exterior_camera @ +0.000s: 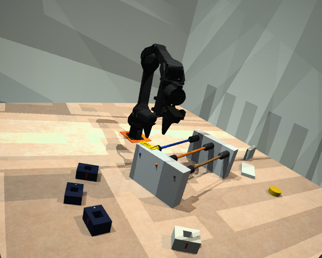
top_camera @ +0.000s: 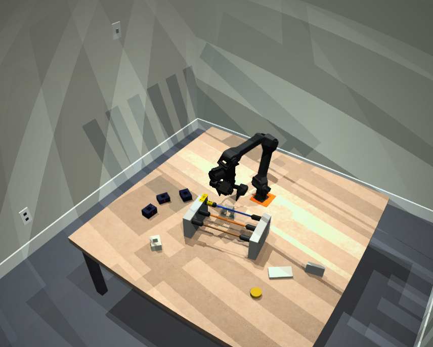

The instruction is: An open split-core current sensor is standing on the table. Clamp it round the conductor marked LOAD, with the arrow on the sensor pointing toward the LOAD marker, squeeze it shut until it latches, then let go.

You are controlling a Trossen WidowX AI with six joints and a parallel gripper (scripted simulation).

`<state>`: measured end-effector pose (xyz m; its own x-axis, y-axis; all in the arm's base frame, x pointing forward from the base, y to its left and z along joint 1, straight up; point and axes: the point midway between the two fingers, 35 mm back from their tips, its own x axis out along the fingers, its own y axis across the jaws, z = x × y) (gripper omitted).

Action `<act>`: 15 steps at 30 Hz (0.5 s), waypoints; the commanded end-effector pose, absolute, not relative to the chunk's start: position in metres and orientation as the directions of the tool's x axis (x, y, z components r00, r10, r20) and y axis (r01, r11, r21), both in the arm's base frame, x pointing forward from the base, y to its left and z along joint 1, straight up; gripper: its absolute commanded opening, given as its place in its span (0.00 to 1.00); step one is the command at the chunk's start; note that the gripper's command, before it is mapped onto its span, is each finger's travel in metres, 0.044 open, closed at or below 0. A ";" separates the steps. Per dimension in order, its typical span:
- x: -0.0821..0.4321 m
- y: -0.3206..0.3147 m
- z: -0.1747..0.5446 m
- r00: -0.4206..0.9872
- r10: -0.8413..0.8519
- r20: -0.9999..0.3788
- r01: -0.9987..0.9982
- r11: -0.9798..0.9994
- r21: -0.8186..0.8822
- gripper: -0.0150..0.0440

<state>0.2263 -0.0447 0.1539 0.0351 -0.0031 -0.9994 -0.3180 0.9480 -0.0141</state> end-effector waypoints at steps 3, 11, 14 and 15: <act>0.225 -0.044 0.144 0.025 -0.003 -1.000 -0.336 0.942 -0.012 1.00; 0.227 -0.044 0.131 0.025 -0.003 -1.000 -0.336 0.942 -0.012 1.00; 0.227 -0.044 0.126 0.025 -0.003 -1.000 -0.336 0.942 -0.012 1.00; 0.227 -0.044 0.124 0.025 -0.003 -1.000 -0.336 0.942 -0.012 1.00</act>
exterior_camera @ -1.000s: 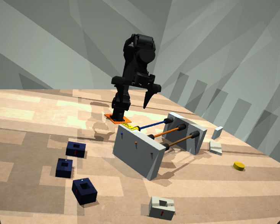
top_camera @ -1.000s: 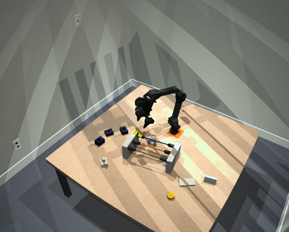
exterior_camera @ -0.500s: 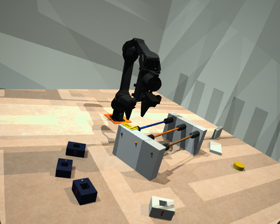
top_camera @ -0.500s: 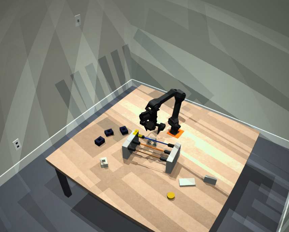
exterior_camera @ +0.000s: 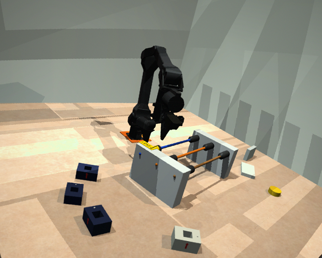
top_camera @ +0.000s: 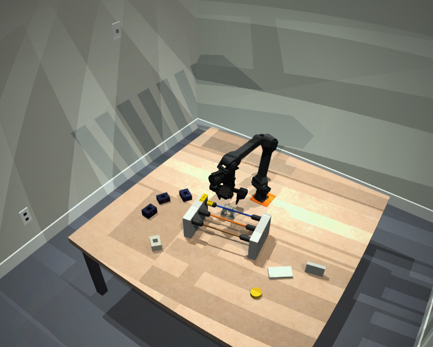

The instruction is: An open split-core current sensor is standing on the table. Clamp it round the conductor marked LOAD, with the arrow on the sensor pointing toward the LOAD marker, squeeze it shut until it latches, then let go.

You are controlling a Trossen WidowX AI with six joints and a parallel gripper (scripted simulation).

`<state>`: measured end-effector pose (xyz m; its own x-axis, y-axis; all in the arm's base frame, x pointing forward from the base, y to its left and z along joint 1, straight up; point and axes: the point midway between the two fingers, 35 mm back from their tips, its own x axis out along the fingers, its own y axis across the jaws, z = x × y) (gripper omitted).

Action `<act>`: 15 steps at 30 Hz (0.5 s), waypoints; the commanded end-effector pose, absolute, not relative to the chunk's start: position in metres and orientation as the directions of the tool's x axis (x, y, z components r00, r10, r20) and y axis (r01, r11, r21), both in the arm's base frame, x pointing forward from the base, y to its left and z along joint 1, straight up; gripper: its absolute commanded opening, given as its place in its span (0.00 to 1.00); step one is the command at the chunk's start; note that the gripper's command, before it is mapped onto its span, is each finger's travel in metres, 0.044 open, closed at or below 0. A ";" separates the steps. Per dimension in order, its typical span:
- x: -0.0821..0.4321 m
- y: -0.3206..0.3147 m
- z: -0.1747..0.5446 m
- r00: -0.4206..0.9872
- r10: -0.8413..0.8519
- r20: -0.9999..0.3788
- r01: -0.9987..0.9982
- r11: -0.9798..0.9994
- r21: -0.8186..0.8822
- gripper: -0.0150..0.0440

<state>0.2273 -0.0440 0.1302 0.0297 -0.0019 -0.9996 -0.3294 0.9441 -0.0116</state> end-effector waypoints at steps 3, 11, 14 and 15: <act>0.227 -0.044 0.119 0.025 -0.003 -1.000 -0.336 0.942 -0.012 1.00; 0.227 -0.044 0.106 0.025 -0.003 -1.000 -0.336 0.942 -0.012 1.00; 0.226 -0.044 0.101 0.025 -0.003 -1.000 -0.336 0.942 -0.011 1.00; 0.226 -0.044 0.100 0.025 -0.003 -1.000 -0.336 0.942 -0.011 1.00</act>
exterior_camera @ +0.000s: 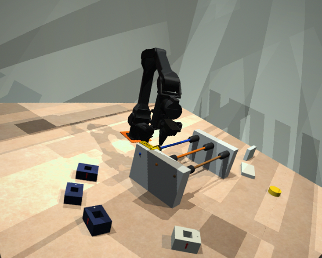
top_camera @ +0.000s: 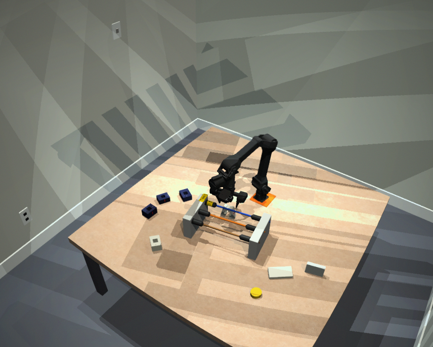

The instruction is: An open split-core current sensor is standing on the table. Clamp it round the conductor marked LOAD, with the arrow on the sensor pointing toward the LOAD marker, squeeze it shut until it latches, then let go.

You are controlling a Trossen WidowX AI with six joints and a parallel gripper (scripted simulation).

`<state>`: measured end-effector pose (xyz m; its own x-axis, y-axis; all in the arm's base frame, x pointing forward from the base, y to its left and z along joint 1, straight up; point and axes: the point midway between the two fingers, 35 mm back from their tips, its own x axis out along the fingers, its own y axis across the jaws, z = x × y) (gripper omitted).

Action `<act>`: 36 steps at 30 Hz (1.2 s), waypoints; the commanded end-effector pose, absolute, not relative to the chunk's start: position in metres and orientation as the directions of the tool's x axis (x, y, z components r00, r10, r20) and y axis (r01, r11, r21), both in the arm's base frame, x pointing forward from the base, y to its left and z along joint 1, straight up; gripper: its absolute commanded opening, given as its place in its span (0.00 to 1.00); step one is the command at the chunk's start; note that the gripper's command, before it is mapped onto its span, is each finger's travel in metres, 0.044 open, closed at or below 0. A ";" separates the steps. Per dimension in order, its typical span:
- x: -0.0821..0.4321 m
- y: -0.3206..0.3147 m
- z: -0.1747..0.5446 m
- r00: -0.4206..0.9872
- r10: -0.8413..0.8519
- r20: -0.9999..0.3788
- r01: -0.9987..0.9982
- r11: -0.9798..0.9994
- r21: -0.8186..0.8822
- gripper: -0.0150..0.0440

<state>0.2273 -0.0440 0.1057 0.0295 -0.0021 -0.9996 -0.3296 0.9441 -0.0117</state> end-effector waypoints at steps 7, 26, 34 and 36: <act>0.227 -0.044 0.098 0.028 -0.002 -1.000 -0.330 0.944 -0.011 0.91; 0.227 -0.044 0.100 0.028 -0.002 -1.000 -0.330 0.944 -0.011 0.53; 0.230 -0.045 0.131 0.027 -0.002 -1.000 -0.332 0.943 -0.011 0.25; 0.230 -0.045 0.140 0.027 -0.002 -1.000 -0.332 0.943 -0.011 0.25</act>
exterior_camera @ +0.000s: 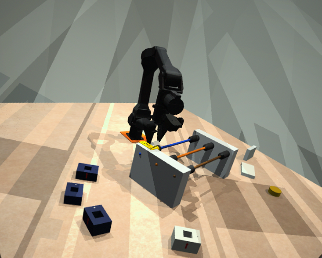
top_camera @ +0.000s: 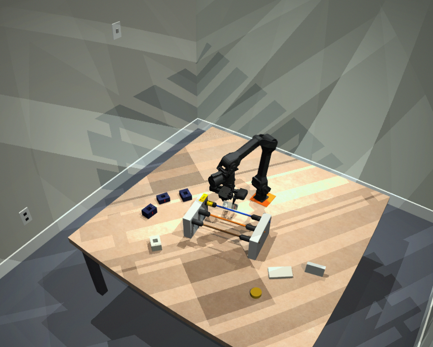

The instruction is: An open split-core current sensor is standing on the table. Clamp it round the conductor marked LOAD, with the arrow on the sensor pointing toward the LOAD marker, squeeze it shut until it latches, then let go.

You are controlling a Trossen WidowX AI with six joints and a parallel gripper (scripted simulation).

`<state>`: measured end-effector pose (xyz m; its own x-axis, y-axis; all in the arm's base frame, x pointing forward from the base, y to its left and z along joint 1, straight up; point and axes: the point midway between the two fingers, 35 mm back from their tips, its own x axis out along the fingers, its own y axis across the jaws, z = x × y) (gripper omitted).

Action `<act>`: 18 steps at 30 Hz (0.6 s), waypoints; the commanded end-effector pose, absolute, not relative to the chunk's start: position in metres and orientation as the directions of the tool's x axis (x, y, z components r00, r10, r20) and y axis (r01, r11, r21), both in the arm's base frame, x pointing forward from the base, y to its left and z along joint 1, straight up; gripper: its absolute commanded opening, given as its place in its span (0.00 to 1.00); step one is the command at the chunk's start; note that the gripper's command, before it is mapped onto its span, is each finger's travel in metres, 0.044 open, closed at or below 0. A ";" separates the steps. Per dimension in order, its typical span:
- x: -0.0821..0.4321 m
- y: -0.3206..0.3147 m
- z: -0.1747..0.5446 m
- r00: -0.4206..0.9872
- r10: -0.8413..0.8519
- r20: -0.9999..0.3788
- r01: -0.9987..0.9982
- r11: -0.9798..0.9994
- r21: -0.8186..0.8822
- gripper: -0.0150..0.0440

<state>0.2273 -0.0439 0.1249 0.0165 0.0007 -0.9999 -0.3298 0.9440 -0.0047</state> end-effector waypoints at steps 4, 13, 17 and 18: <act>0.229 -0.044 0.158 0.027 -0.003 -1.000 -0.333 0.943 -0.011 0.25; 0.224 -0.044 0.194 0.025 -0.003 -1.000 -0.336 0.942 -0.011 0.25; 0.223 -0.043 0.196 0.028 -0.002 -1.000 -0.319 0.948 -0.011 0.25; 0.223 -0.043 0.196 0.031 -0.001 -1.000 -0.302 0.953 -0.010 0.25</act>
